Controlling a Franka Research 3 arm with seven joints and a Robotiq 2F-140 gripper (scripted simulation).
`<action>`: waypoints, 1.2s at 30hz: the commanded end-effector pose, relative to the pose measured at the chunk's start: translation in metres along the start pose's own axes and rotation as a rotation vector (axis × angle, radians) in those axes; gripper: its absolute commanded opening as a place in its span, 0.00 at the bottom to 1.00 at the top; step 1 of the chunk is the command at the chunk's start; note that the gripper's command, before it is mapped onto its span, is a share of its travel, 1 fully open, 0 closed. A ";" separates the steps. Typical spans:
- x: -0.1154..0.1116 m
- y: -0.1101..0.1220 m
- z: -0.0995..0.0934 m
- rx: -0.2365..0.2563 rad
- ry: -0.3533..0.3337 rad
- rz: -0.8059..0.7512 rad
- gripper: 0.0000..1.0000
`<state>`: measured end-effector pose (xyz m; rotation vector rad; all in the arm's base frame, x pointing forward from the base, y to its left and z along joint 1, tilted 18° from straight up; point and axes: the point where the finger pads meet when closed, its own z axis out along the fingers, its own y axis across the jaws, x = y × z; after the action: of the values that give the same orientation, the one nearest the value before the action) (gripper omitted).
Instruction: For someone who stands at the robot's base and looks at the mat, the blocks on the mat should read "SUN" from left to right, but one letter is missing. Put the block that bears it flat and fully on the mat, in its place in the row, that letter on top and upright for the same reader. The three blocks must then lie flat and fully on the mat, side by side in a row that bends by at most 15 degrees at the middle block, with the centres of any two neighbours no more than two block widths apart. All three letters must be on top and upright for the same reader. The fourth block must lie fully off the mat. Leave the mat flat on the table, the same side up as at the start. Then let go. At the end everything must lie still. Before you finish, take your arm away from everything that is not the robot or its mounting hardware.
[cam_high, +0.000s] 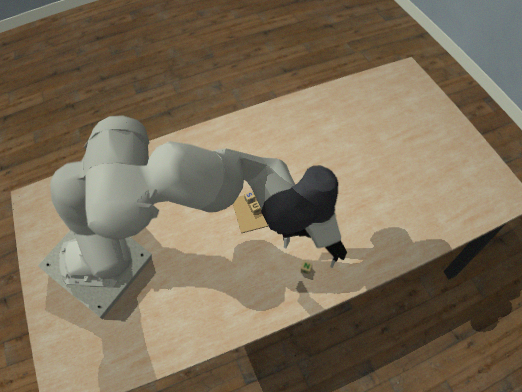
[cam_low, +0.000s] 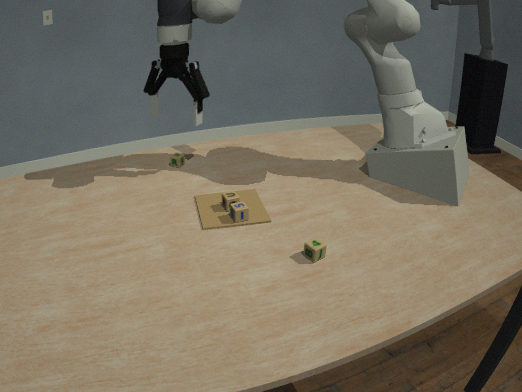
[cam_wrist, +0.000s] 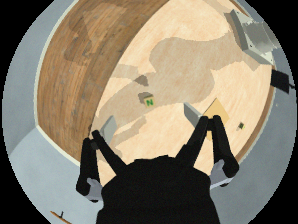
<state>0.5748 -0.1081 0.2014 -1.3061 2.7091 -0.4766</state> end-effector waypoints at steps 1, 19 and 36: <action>-0.001 0.001 0.001 -0.001 -0.003 0.126 1.00; -0.001 0.001 0.003 -0.002 -0.003 0.351 1.00; -0.001 0.001 0.005 -0.004 -0.003 0.578 1.00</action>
<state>0.5753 -0.1086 0.1973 -0.6176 2.8800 -0.4152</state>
